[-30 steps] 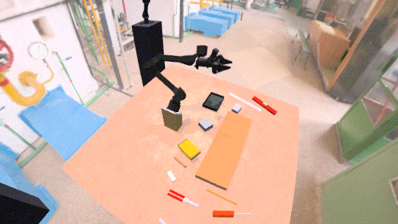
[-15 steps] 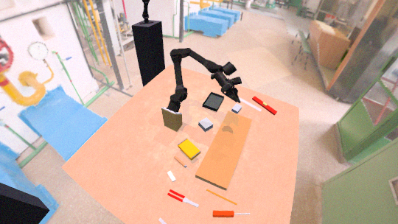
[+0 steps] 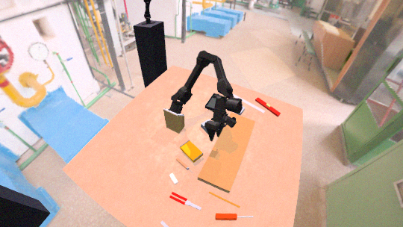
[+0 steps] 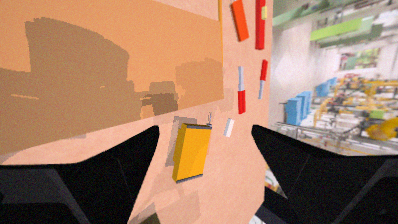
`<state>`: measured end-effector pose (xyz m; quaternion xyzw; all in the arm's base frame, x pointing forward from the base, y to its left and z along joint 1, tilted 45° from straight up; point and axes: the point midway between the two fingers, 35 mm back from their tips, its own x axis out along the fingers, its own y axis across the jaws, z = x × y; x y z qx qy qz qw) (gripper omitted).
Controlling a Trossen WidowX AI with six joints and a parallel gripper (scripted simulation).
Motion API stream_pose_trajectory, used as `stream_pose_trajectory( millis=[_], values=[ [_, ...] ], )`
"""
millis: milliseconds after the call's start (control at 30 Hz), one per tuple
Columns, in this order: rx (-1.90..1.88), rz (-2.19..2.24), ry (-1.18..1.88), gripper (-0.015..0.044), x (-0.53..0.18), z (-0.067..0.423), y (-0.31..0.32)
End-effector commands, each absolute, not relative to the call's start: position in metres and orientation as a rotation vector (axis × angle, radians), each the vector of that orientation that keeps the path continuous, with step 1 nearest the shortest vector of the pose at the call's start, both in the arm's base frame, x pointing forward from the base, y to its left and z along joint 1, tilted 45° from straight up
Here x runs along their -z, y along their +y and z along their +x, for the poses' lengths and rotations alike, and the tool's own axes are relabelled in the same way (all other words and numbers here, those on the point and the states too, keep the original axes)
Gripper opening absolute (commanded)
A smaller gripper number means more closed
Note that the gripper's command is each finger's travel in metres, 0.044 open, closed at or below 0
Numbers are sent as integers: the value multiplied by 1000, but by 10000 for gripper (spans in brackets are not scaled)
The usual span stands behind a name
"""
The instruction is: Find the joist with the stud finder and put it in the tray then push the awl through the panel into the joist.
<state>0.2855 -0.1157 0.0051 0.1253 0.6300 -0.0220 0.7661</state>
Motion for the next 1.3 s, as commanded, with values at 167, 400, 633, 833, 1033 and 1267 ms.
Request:
stream_pose_trajectory(
  millis=[167, 400, 633, 833, 1033, 1267],
  values=[
    [-177, 662, 1590, 440, 76, 220, -126],
    [-307, 928, 1594, 440, 106, 187, -117],
    [-308, 928, 1594, 440, 103, 189, -114],
    [-308, 928, 1594, 440, 103, 191, -111],
    [-308, 928, 1593, 440, 110, 192, -104],
    [-308, 928, 1593, 440, 119, 193, -97]
  ],
)
